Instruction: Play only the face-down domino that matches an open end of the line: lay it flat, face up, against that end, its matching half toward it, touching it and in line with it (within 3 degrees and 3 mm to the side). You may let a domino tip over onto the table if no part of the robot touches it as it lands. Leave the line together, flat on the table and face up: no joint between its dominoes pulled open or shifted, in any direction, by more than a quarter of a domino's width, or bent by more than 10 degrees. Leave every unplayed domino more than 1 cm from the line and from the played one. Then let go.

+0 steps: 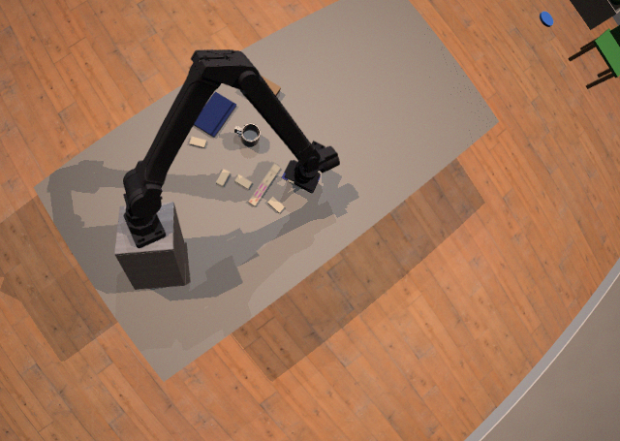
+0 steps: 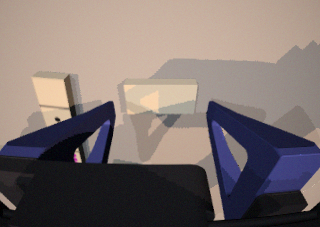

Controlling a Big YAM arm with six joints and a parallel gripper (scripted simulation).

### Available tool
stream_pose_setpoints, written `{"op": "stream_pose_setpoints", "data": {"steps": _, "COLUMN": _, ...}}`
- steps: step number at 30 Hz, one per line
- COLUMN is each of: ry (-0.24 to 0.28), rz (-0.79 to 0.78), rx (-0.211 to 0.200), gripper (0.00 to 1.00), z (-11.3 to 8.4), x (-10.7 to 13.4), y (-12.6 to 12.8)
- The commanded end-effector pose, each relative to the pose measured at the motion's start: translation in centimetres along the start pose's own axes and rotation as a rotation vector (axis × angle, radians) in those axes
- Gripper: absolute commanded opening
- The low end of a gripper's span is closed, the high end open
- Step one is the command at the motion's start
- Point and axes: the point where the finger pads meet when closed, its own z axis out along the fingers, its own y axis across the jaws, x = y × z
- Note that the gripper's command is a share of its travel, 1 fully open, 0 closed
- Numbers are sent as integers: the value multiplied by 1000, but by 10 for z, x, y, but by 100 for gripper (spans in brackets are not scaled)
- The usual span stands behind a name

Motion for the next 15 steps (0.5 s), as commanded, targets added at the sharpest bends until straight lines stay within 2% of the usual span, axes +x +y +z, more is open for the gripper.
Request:
{"op": "stream_pose_setpoints", "data": {"steps": 1, "ry": -11, "rz": -10, "rx": 11, "gripper": 72, "z": 0, "x": -7, "y": -1}}
{"op": "stream_pose_setpoints", "data": {"steps": 4, "ry": -7, "rz": -2, "rx": 6, "gripper": 72, "z": -1, "x": -3, "y": -2}}
{"op": "stream_pose_setpoints", "data": {"steps": 13, "ry": -11, "rz": -11, "rx": 11, "gripper": 72, "z": 21, "x": -7, "y": -1}}
{"op": "stream_pose_setpoints", "data": {"steps": 15, "ry": -11, "rz": -11, "rx": 11, "gripper": 72, "z": 21, "x": -7, "y": -1}}
